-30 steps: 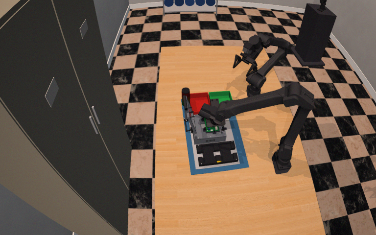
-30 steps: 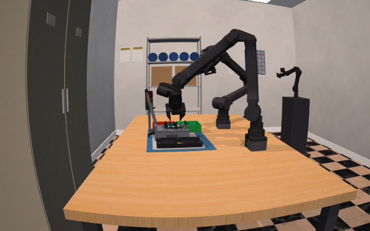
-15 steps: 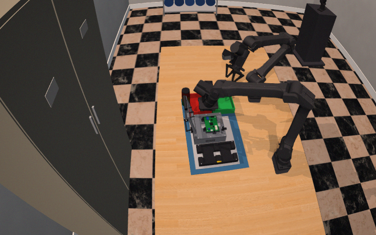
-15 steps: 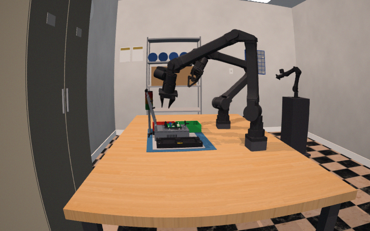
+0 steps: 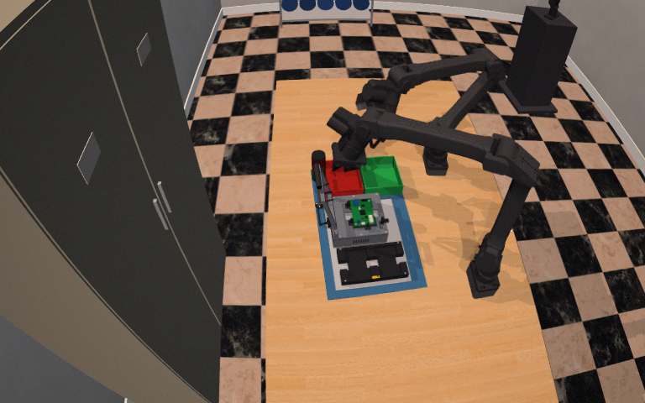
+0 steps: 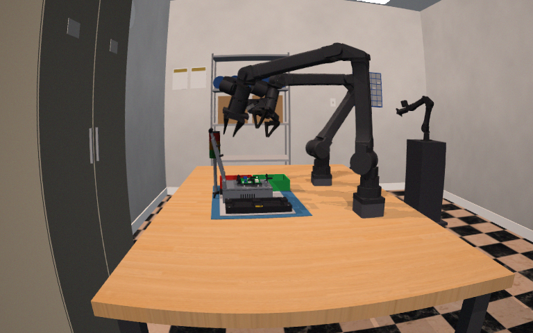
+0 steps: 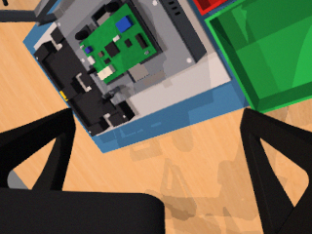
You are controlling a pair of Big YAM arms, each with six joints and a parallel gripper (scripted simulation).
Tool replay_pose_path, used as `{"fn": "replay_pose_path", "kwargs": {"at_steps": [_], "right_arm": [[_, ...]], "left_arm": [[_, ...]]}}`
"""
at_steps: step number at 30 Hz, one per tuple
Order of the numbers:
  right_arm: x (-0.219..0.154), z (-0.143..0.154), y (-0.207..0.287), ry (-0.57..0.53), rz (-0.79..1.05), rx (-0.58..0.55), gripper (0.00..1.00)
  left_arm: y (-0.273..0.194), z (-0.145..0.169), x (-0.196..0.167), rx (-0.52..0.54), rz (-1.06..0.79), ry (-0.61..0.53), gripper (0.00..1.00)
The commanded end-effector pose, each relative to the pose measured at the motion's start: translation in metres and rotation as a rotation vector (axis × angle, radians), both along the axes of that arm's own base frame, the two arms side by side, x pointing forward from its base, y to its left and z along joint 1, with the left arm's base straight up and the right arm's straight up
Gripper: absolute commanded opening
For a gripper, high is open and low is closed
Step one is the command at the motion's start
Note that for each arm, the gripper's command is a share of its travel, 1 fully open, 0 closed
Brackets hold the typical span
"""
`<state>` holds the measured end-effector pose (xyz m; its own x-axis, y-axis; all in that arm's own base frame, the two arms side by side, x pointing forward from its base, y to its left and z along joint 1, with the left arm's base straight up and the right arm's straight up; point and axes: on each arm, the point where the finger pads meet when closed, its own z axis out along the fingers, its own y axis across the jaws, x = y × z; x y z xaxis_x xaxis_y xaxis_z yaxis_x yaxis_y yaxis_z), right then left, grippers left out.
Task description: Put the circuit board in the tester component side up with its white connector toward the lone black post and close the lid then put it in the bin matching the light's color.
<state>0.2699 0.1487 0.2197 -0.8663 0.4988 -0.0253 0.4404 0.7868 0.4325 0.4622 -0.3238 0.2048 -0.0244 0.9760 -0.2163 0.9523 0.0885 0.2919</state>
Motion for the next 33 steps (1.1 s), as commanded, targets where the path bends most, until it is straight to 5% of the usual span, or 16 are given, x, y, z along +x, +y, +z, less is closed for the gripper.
{"fn": "replay_pose_path", "kwargs": {"at_steps": [1,4,18,33], "right_arm": [[0.026,0.020,-0.004,0.090,-0.217,0.052,1.00],[0.030,0.016,-0.006,0.123,-0.255,0.059,1.00],[0.077,-0.050,-0.042,0.592,-0.817,0.135,1.00],[0.080,-0.054,-0.046,0.608,-0.818,0.144,1.00]], "left_arm": [[-0.017,0.037,0.017,0.006,-0.011,-0.045,0.38],[-0.017,0.043,0.019,0.019,-0.013,-0.055,0.38],[0.042,0.054,0.065,0.222,0.003,-0.046,0.38],[0.029,0.054,0.062,0.217,-0.012,-0.051,0.38]]}}
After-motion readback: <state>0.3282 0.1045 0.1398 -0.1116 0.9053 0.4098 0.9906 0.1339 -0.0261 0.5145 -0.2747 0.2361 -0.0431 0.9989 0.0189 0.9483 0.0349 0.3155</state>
